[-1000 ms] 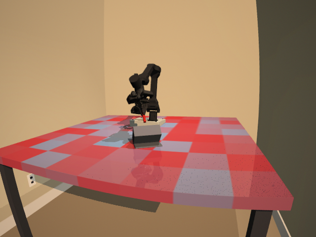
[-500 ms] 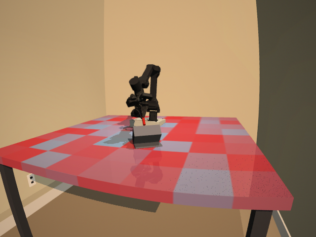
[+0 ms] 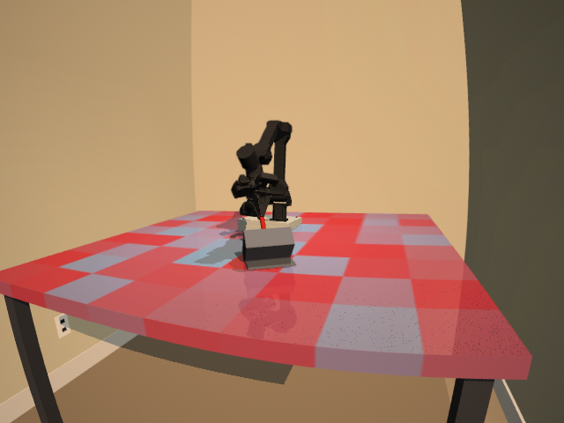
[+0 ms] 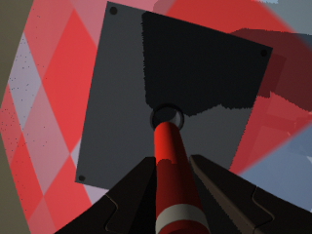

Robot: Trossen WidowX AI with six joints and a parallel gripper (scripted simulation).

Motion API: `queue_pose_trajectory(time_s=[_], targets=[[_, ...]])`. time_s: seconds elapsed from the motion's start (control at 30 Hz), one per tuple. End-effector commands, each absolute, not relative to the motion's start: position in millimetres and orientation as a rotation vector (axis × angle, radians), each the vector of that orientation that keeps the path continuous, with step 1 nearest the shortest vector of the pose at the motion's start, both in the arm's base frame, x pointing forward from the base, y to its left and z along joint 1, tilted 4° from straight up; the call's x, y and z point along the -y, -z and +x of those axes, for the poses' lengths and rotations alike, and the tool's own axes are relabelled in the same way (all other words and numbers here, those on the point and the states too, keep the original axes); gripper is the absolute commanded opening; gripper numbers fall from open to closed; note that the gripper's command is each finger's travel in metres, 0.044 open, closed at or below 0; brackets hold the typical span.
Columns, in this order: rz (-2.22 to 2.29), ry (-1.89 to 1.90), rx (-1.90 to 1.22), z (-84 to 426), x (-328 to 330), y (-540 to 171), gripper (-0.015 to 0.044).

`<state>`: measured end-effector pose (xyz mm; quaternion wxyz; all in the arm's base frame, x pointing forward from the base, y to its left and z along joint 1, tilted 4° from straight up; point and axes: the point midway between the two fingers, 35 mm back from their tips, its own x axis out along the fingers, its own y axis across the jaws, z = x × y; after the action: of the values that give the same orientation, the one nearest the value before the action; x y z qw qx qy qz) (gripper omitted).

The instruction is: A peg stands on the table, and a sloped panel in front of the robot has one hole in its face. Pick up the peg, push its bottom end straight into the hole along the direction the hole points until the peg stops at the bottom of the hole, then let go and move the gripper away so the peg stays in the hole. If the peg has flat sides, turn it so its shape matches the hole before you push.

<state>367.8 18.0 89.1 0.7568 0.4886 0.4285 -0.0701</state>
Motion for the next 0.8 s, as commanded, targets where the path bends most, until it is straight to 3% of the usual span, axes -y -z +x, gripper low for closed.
queue_pose_trajectory(time_s=[0.0,0.77], targets=[[1.066,0.151,-0.941,369,-20,-85,0.0000],[1.065,0.143,-0.939,378,-26,-74,0.0000]])
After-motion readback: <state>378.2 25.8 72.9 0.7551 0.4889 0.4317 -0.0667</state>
